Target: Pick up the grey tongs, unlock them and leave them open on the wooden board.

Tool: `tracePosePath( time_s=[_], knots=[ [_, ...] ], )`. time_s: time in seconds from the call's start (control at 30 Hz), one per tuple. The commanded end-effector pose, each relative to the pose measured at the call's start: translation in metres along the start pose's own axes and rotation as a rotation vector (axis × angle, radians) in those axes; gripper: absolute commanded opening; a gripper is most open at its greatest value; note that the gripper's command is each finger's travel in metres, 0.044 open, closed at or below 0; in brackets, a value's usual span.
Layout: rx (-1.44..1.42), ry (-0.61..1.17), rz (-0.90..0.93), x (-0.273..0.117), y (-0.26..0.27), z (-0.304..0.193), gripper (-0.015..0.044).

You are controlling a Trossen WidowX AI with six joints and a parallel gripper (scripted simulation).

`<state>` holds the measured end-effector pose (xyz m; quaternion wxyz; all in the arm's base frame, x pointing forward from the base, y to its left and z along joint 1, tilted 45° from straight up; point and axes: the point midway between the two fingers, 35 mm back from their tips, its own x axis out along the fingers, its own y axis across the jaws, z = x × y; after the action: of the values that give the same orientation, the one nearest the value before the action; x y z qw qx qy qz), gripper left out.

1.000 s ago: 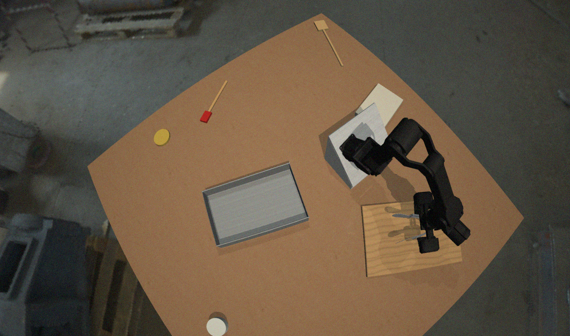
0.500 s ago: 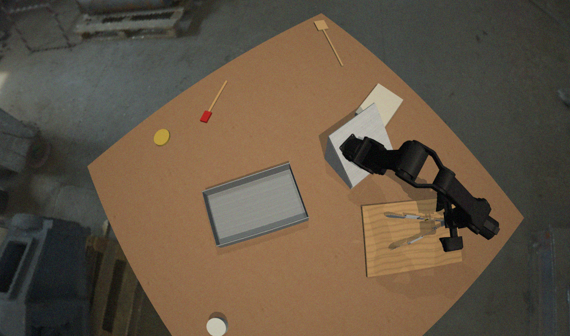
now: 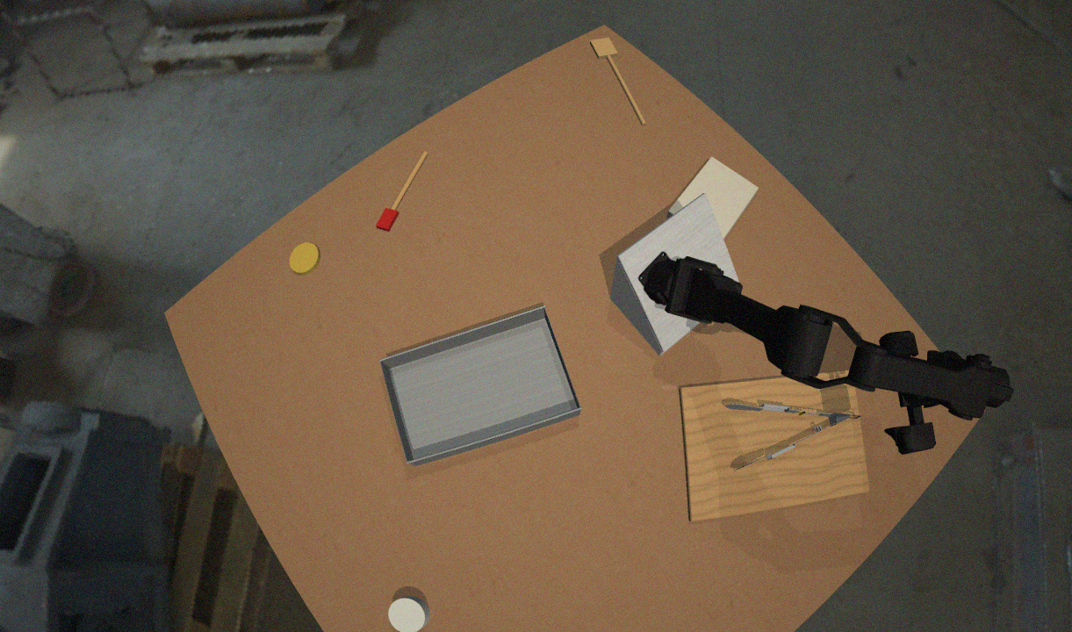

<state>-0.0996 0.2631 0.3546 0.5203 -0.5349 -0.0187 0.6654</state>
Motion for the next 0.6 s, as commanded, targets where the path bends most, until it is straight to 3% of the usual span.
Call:
tracePosePath(
  time_s=[0.0, 0.13, 0.57],
  knots=[
    [0.001, -0.004, 0.0, -0.018, 0.0, 0.001, 0.044],
    [0.0, -0.005, 0.004, -0.04, -0.002, -0.006, 0.044],
    [0.0, -0.005, 0.004, -0.04, -0.002, -0.006, 0.044]
  ],
)
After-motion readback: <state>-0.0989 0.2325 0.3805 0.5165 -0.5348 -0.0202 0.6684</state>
